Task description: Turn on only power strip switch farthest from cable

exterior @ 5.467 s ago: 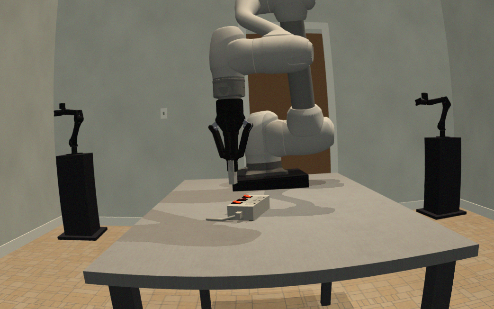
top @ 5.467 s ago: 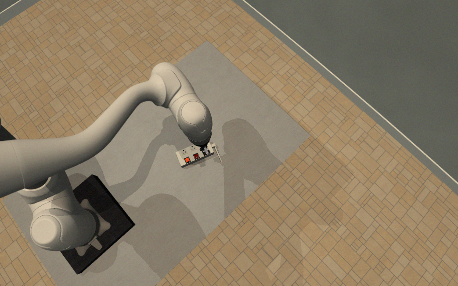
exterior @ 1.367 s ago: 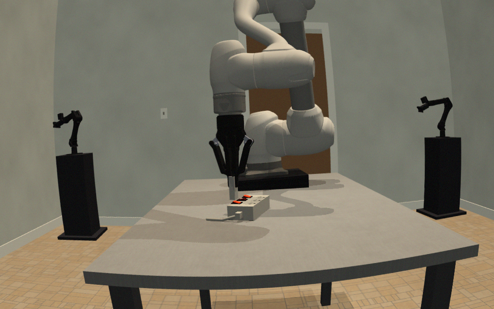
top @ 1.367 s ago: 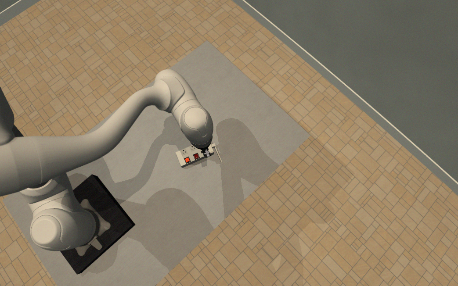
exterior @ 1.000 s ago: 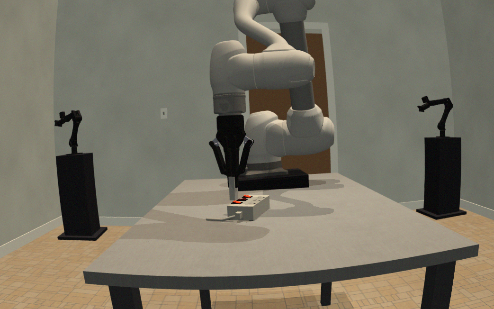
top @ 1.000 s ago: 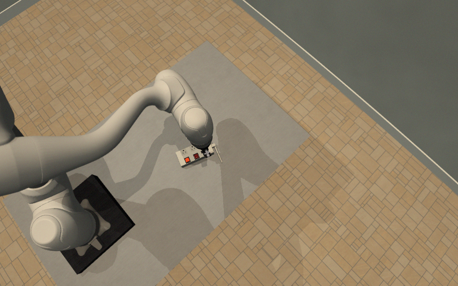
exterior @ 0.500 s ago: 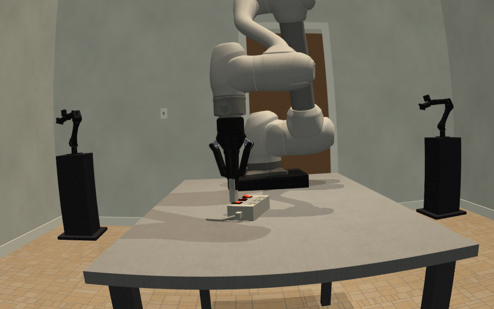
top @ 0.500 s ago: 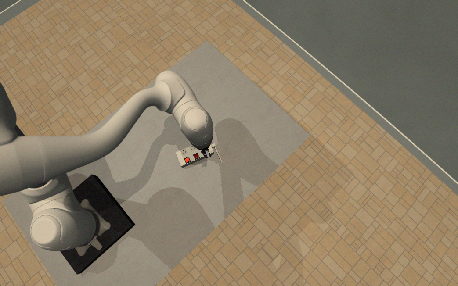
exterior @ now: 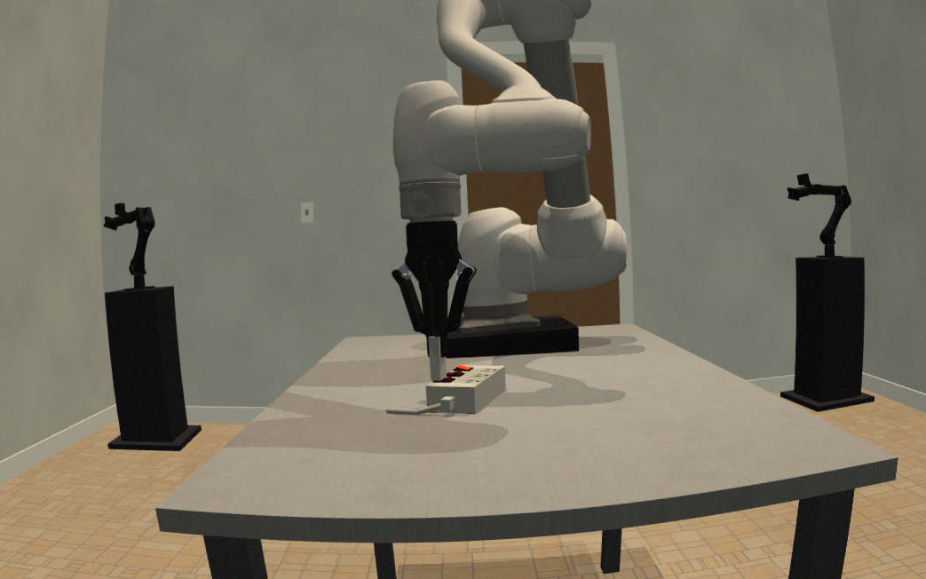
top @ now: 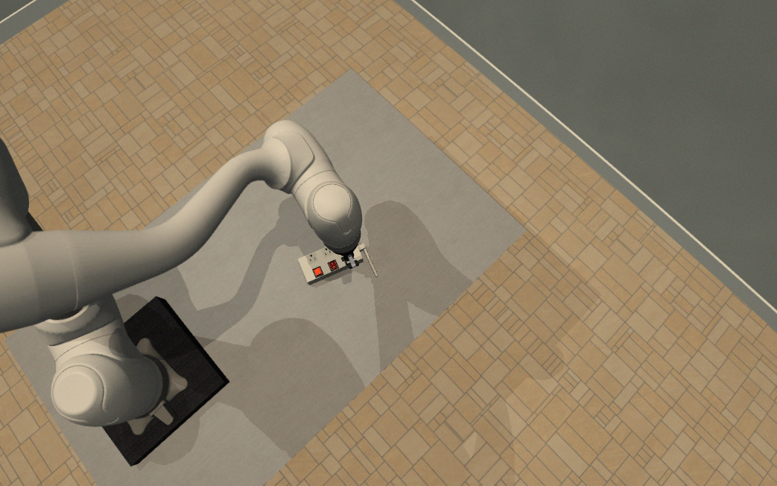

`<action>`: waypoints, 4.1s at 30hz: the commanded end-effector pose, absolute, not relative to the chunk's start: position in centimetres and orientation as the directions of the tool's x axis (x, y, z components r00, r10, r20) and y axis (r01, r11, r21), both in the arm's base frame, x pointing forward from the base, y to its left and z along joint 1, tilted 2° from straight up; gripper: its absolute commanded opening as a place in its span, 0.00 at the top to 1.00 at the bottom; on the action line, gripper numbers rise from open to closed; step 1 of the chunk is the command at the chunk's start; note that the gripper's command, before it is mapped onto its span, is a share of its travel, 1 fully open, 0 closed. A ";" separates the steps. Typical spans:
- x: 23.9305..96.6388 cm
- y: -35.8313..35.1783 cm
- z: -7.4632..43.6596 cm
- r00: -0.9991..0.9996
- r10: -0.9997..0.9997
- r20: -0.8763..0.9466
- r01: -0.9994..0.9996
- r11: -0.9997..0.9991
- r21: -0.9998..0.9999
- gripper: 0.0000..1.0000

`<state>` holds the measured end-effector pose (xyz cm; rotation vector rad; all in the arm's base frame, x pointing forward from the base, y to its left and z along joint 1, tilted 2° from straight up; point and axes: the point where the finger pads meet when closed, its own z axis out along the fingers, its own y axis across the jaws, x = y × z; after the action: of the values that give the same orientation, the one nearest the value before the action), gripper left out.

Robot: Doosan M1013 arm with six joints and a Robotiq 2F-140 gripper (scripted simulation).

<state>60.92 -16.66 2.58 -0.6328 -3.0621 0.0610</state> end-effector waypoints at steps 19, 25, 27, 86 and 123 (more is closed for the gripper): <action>60.9 -16.6 3.9 -0.918 0.396 0.006 0.396 0.917 -0.041 1.00; 61.0 -16.6 5.1 -0.918 0.396 0.006 0.396 0.917 -0.041 1.00; 61.0 -16.5 5.6 -0.918 0.396 0.006 0.396 0.917 -0.041 1.00; 61.2 -16.2 14.9 -0.918 0.396 0.006 0.396 0.917 -0.041 0.00; 61.2 -16.2 14.9 -0.918 0.396 0.006 0.396 0.917 -0.041 0.00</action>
<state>61.18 -16.21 14.89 -0.6328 -3.0618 0.0605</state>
